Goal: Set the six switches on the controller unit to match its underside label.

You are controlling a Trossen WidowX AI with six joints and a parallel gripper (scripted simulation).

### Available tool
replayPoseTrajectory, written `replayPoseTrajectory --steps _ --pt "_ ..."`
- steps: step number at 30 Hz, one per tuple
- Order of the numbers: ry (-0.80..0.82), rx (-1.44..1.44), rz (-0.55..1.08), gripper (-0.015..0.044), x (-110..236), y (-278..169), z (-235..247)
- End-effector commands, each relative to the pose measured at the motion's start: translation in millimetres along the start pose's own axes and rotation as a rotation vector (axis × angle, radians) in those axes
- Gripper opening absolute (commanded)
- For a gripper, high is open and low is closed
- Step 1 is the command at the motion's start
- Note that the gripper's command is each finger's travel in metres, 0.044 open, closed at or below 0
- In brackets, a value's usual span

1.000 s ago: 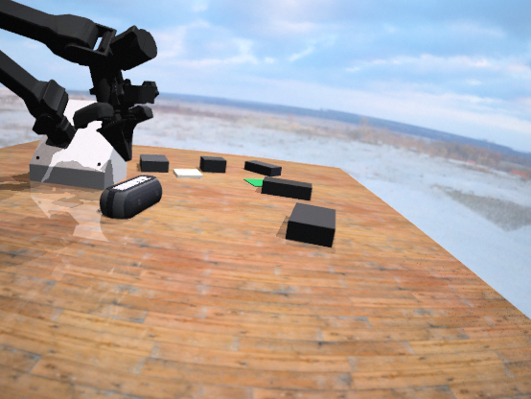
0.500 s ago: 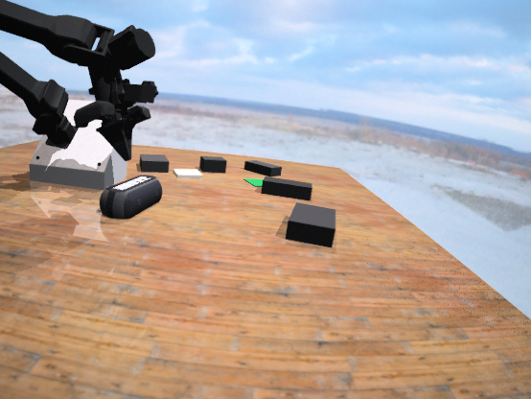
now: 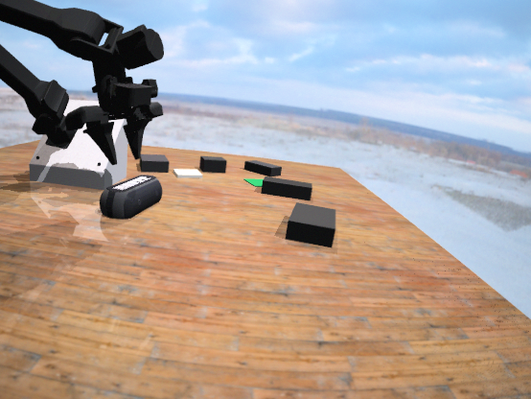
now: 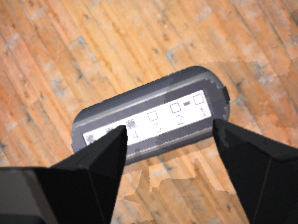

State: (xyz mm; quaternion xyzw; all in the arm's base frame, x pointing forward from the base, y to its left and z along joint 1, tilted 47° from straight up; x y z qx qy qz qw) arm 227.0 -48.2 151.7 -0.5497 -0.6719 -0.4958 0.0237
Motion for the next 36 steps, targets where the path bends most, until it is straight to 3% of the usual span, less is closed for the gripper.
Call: replayPoseTrajectory --steps 1,4,19,36 --pt "-0.030 -0.220 0.055 0.0367 -2.6 5.8 -3.1" --pt "-0.058 -0.379 0.085 0.0440 -4.0 10.2 -5.7" --pt "-0.278 -1.160 0.172 0.0440 -12.3 30.4 -19.6" --pt "-0.290 -1.202 0.176 0.0440 -19.7 29.6 -20.6"
Point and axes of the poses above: the point midway between the two fingers, 35 mm back from their tips, its own x axis back along the fingers, its own z axis across the jaws, y = z × x, the point moved 3 cm from there along x, back along the fingers, and after that the axes turned 9 degrees about -x, right-handed, at the moved point
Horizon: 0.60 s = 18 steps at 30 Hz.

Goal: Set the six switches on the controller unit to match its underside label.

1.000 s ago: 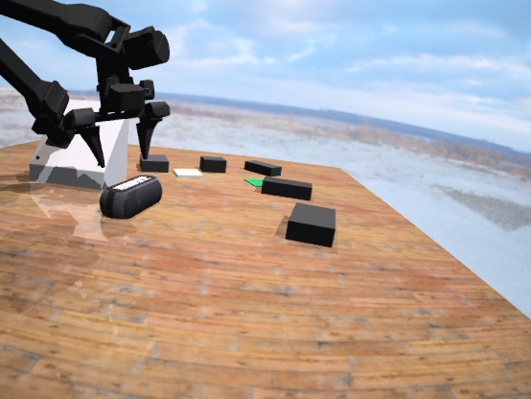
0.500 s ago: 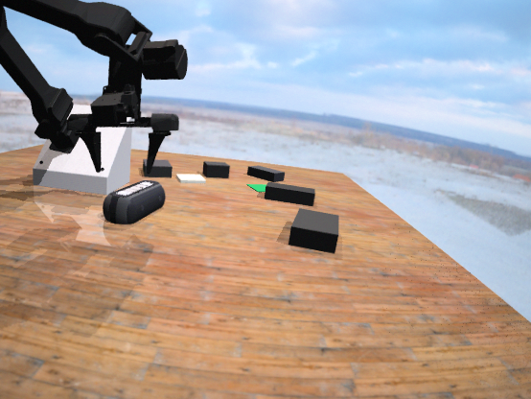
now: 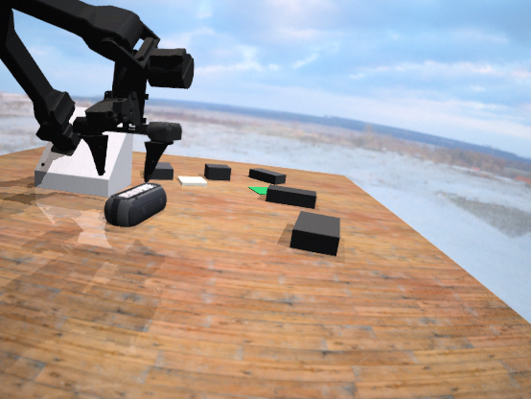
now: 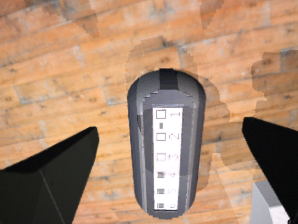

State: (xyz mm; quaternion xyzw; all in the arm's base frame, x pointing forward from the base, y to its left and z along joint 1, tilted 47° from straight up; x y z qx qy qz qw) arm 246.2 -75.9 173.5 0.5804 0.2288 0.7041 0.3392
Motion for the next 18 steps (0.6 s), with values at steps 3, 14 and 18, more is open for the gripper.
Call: replayPoseTrajectory --steps 3,14,18 --pt "-0.008 -0.012 0.006 0.0440 -9.9 -0.7 0.3" --pt "-0.011 -0.029 0.013 0.0440 -27.4 -0.7 0.9" --pt "-0.011 -0.036 0.015 0.0440 -33.8 -0.4 0.9"
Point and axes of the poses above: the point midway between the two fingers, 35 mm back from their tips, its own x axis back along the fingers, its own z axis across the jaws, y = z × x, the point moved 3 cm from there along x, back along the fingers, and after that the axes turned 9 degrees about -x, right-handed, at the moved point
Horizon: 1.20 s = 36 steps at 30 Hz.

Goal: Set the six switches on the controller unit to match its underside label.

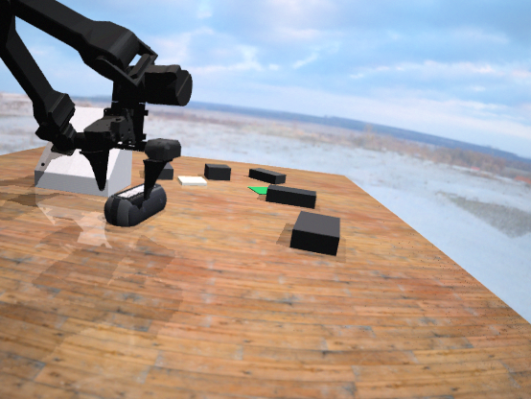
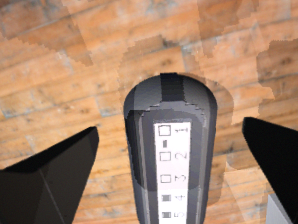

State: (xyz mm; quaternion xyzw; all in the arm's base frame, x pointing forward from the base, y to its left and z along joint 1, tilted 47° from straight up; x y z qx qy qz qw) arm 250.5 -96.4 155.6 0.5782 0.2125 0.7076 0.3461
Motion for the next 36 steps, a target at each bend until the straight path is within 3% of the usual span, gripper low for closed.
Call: replayPoseTrajectory --steps 1,17,22,36 --pt "-0.004 -0.003 0.004 0.0440 -7.9 -0.2 -0.7" --pt "-0.003 -0.025 0.006 0.0440 -30.5 2.3 -1.8" --pt "-0.003 -0.025 0.006 0.0328 -30.5 2.3 -1.8" --pt "-0.003 -0.025 0.006 0.0326 -30.3 2.3 -1.8"
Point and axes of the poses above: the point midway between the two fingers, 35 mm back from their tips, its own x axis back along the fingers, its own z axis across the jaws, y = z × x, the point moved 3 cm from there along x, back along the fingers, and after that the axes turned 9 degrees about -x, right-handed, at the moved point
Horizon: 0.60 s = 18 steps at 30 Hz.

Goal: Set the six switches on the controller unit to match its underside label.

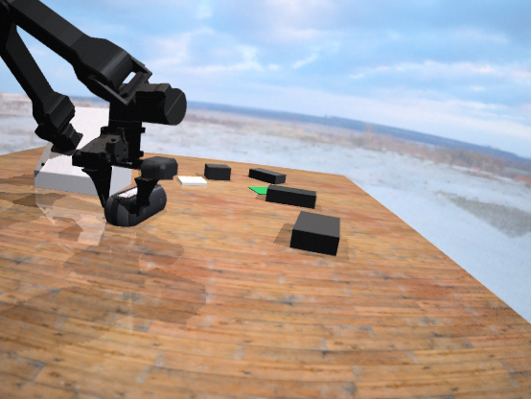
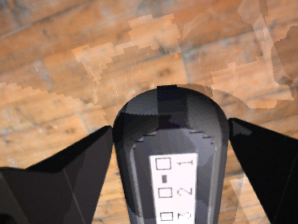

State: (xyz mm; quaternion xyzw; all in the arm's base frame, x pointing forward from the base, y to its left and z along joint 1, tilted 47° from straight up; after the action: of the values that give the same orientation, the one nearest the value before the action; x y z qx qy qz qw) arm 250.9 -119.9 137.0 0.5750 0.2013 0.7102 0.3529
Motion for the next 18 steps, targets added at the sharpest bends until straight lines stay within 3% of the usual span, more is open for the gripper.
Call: replayPoseTrajectory --steps 1,18 --pt "0.000 0.002 0.003 0.0326 -0.2 -0.4 0.0" --pt "-0.001 0.002 0.003 0.0336 12.3 -4.1 -0.5"
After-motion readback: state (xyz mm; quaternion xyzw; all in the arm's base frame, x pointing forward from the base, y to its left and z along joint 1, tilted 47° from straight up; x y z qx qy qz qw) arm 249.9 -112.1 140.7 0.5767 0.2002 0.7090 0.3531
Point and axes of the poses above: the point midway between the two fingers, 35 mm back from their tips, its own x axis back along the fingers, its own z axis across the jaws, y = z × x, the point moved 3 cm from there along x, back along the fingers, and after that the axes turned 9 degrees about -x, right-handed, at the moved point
